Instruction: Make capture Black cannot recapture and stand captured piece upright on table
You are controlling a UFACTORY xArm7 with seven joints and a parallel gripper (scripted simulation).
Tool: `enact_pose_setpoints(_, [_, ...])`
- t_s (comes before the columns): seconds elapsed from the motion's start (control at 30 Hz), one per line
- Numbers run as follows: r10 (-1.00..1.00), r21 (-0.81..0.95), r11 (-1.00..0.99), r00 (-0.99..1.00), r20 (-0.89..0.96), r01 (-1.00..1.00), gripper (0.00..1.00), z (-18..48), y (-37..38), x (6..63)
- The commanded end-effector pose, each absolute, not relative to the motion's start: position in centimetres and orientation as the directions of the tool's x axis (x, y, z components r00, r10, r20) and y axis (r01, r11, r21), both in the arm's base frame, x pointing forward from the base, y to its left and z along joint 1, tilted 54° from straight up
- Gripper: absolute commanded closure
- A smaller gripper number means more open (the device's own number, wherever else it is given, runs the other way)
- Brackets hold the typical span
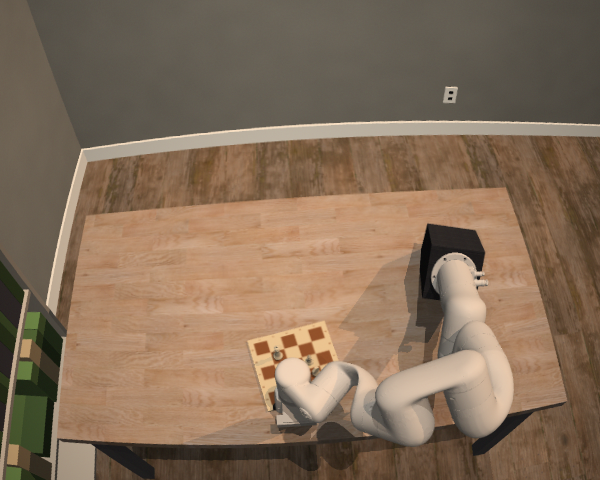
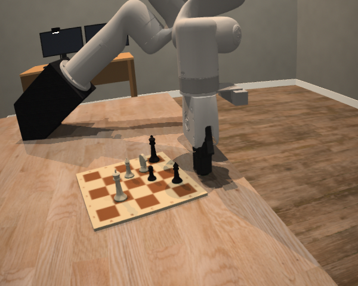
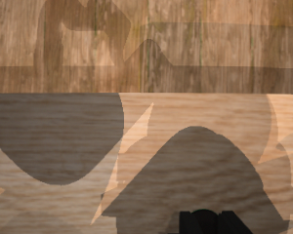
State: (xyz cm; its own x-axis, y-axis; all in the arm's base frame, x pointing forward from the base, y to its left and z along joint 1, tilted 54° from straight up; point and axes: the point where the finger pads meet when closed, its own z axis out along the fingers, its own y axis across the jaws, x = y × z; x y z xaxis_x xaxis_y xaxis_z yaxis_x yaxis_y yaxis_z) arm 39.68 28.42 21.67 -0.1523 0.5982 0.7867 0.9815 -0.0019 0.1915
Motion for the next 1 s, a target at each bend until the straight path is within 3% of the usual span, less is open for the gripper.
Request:
enact_pose_setpoints(0.0, [0.599,0.193,-0.005,-0.152,0.787,0.981,1.0,21.75,28.29,39.81])
enact_pose_setpoints(0.97, [0.599,0.193,-0.005,-0.152,0.787,0.981,1.0,21.49,28.65,39.86])
